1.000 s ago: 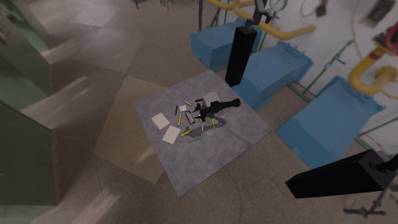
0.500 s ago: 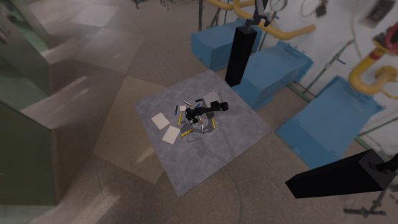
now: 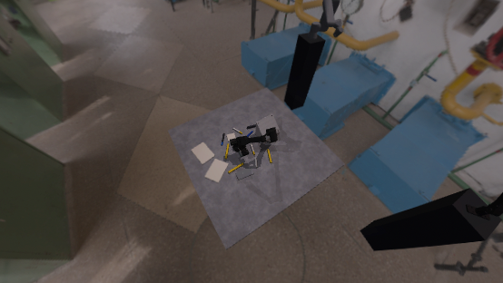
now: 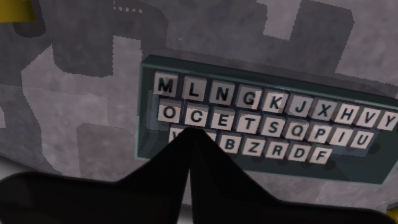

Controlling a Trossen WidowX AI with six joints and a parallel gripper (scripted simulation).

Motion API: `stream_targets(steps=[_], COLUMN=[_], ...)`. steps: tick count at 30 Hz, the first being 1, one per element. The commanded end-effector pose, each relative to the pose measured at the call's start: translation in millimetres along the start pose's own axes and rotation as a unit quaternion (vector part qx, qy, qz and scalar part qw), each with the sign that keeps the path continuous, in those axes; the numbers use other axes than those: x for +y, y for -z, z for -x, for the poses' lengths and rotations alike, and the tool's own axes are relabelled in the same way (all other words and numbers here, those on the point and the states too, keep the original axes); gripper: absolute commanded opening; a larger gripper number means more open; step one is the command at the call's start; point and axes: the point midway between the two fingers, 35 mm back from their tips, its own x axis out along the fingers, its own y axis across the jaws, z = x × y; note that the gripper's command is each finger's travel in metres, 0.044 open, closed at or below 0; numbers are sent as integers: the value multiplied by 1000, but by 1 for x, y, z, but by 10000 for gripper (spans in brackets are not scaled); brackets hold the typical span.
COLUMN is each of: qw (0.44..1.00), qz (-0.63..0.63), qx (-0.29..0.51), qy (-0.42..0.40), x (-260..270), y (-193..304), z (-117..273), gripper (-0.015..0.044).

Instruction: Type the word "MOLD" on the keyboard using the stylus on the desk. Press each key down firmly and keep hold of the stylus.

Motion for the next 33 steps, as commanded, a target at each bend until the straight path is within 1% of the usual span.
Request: stream_targets(steps=[1, 3, 6, 17, 22, 33], qw=[1000, 1000, 1000, 1000, 1000, 1000], qz=[-1, -1, -1, -1, 0, 0], qx=[3, 3, 3, 3, 2, 2], qy=[-4, -3, -2, -2, 0, 0], x=[0, -13, -56, -61, -115, -117], y=[0, 0, 0, 0, 0, 2], z=[-1, -1, -1, -1, 0, 0], gripper=[0, 0, 0, 0, 0, 0])
